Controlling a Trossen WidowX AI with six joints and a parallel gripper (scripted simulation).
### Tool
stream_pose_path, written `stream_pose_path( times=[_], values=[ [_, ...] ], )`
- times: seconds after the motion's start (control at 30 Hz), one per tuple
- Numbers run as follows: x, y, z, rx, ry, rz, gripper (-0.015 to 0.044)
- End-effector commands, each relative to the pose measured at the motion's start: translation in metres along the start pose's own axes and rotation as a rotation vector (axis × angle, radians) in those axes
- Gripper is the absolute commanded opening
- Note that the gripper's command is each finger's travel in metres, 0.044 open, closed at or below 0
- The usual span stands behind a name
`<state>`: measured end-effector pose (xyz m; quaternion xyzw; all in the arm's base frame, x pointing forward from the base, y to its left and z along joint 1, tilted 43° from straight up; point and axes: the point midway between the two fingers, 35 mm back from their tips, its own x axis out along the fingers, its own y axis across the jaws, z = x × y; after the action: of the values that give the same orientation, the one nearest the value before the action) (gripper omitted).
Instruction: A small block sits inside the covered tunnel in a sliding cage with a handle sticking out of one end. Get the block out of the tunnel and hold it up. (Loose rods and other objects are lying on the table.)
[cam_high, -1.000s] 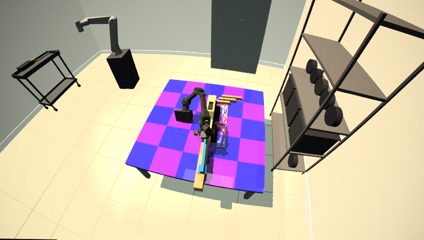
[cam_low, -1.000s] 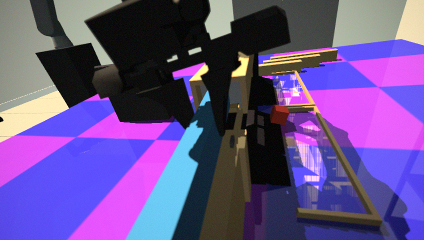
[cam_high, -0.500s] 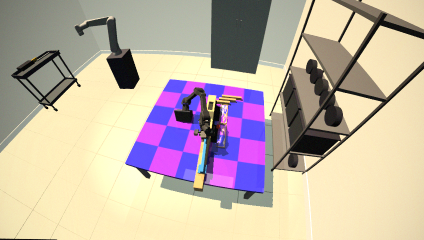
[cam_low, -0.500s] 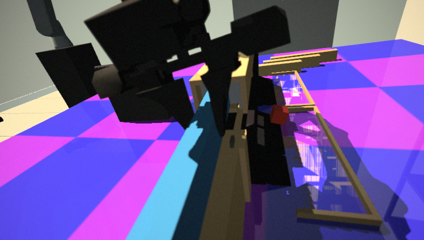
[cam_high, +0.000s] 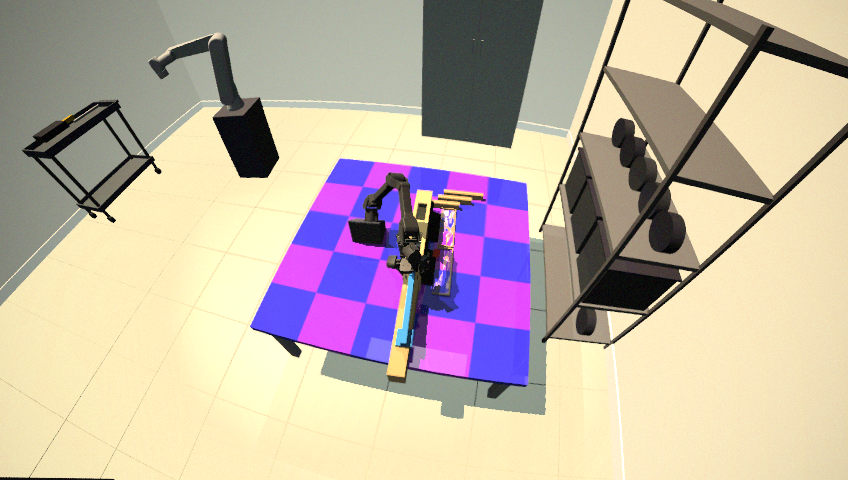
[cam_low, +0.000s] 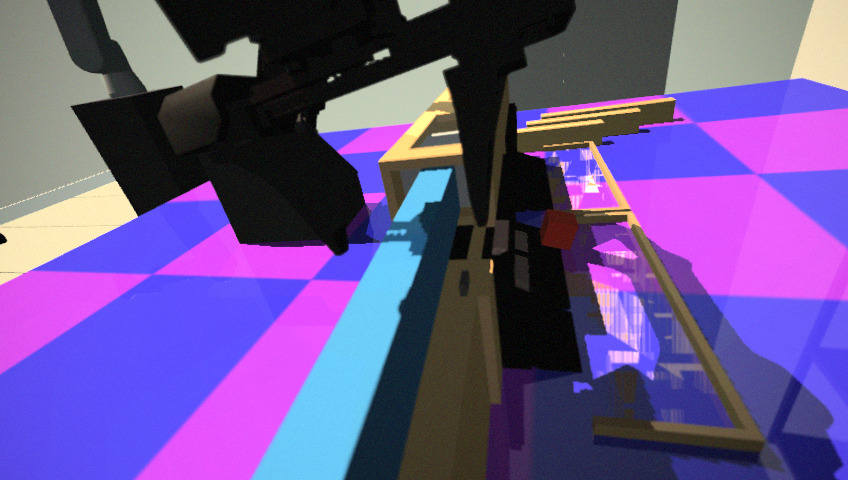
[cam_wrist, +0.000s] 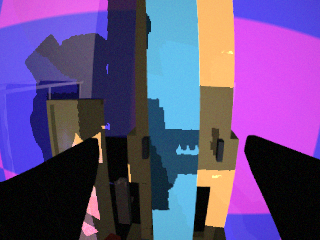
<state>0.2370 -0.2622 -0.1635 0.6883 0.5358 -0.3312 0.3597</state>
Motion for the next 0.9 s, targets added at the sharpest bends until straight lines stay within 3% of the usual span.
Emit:
stream_pose_path(
  times=[0.0, 0.2, 0.87],
  values=[
    [-0.001, 0.001, -0.001, -0.002, -0.002, 0.0, 0.044],
    [-0.01, 0.004, -0.007, -0.013, -0.02, 0.001, 0.044],
    [0.021, -0.001, -0.012, -0.013, -0.019, 0.002, 0.044]
  ],
)
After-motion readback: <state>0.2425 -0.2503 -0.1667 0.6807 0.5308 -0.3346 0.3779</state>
